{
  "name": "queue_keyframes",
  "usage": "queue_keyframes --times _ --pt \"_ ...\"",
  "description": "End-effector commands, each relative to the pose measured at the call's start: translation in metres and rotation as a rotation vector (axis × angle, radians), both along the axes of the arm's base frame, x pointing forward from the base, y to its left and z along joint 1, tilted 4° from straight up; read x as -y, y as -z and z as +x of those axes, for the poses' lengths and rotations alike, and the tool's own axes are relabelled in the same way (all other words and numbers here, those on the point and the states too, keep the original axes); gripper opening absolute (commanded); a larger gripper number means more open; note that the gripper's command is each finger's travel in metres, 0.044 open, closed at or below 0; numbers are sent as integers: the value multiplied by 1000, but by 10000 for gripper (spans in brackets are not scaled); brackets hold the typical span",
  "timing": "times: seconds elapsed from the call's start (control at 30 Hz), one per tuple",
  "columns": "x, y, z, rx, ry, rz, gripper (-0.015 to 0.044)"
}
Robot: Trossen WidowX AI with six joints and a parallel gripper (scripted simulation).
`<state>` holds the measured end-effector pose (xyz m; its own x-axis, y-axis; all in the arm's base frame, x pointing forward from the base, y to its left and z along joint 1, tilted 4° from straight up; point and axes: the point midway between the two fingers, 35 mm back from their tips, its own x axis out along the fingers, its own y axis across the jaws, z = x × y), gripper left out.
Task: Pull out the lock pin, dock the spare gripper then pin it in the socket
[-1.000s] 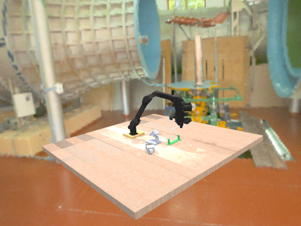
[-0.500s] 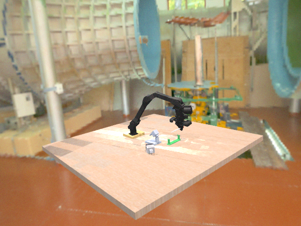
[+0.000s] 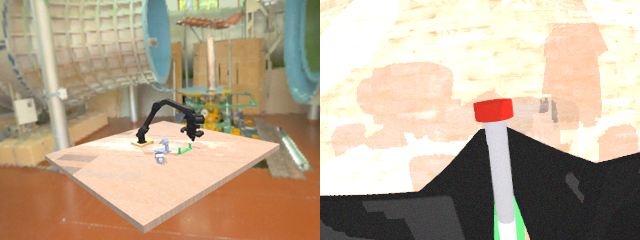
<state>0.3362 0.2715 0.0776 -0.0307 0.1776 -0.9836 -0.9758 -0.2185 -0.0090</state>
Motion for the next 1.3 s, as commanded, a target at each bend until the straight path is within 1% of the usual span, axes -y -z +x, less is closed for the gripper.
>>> queue_keyframes --times 0.0,0.37,0.77,1.0,1.03,1.17,1.27 --pt "1 7 0 0 -4 -1 0" --pt "1 22 1 1 -4 0 0" --pt "1 23 2 1 -4 0 0" --pt "1 23 1 -1 -1 -1 184" --pt "1 23 1 -1 -1 -1 200" --pt "1 23 1 -1 -1 -1 200" --pt "1 13 0 -1 0 -1 200"
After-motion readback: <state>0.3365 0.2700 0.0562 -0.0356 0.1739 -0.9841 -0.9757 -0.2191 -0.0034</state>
